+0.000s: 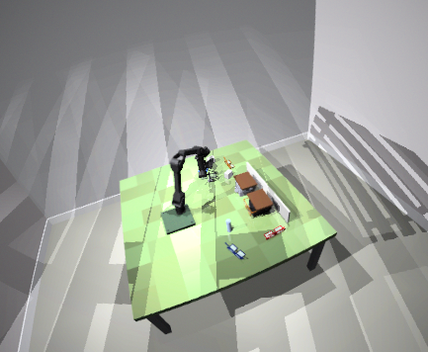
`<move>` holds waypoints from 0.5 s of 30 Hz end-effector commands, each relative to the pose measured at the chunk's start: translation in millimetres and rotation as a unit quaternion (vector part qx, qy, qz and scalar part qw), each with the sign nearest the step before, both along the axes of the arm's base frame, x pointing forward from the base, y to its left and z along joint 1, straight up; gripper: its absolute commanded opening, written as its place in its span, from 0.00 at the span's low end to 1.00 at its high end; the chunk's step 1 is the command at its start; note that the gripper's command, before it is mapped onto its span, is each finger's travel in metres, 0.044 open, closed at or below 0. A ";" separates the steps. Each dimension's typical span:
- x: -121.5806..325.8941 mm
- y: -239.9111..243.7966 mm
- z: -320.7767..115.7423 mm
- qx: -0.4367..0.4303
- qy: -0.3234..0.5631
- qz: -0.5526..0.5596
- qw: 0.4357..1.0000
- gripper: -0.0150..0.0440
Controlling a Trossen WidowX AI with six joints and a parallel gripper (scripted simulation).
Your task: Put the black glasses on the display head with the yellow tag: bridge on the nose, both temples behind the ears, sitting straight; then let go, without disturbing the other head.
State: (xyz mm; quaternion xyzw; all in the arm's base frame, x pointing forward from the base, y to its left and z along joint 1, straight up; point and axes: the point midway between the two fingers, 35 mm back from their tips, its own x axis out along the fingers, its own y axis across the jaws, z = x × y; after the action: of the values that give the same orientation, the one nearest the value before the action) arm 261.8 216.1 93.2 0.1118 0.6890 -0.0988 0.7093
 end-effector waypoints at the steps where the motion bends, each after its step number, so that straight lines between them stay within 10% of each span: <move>1: -1.5 -1.0 -11.3 0.000 0.002 -0.003 1.000 0.25; 15: -9.4 -6.4 -11.7 -0.001 0.003 -0.003 1.000 0.25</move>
State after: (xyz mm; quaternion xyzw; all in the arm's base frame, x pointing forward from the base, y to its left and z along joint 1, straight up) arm 254.6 210.9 82.6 0.1110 0.6898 -0.0998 0.7084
